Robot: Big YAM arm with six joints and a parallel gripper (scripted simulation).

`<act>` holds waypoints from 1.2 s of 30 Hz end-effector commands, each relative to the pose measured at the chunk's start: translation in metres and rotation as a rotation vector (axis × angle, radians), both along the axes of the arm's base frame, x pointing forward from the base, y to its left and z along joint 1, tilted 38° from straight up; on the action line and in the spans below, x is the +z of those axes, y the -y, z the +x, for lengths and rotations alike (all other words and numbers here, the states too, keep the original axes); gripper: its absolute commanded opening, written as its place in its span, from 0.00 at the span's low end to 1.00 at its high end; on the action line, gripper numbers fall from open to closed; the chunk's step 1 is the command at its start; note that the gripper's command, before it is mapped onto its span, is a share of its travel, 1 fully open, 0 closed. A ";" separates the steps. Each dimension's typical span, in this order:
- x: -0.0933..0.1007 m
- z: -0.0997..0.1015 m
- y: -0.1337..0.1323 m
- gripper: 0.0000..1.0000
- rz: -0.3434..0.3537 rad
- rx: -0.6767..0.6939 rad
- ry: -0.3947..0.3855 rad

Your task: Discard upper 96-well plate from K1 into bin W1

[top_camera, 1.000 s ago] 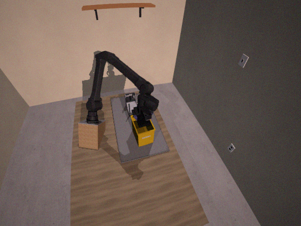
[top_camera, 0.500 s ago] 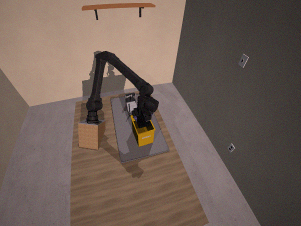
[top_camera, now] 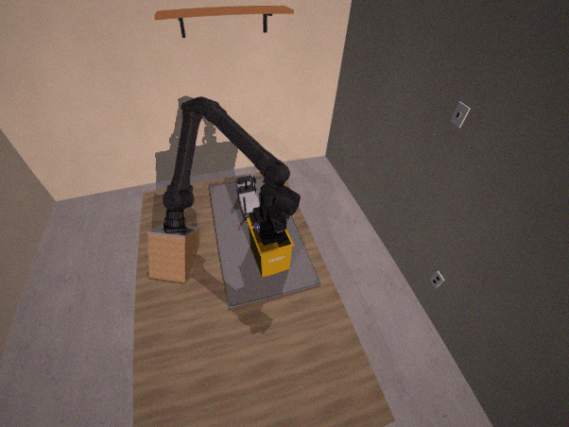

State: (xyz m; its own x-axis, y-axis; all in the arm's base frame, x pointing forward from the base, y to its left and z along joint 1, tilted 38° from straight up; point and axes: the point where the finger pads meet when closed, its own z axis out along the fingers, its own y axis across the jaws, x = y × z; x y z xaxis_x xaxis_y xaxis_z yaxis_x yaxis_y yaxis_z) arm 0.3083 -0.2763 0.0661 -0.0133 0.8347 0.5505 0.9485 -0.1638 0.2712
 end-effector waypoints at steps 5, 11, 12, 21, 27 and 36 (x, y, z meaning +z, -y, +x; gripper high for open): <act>0.010 0.006 0.013 0.00 -0.033 -0.012 0.022; 0.010 0.006 0.013 0.00 -0.033 -0.012 0.022; 0.010 0.006 0.013 0.00 -0.033 -0.012 0.022; 0.010 0.006 0.013 1.00 -0.033 -0.012 0.022; 0.010 0.006 0.013 1.00 -0.033 -0.012 0.022; 0.029 0.003 0.028 1.00 -0.060 -0.025 0.040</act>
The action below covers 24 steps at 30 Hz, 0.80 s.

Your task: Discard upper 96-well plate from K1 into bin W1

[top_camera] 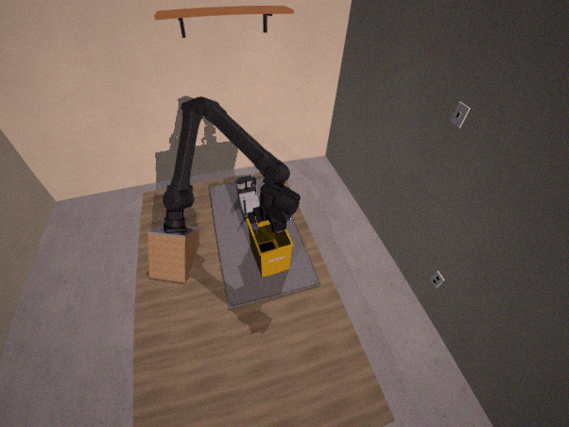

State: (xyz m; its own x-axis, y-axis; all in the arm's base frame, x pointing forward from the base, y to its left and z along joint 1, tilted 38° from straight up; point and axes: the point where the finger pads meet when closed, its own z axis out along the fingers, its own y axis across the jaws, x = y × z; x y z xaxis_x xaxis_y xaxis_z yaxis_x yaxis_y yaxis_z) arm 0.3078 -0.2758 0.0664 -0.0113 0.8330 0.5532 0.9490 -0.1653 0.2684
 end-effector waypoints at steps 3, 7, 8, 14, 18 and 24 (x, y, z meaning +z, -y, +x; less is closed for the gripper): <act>0.035 0.001 0.033 1.00 -0.067 -0.019 0.043; 0.040 -0.003 0.038 1.00 -0.061 -0.019 0.039; 0.040 -0.003 0.038 1.00 -0.061 -0.019 0.039; 0.034 -0.004 0.029 1.00 -0.038 -0.011 0.023; 0.034 -0.004 0.029 1.00 -0.038 -0.011 0.023; 0.034 -0.004 0.029 1.00 -0.038 -0.011 0.023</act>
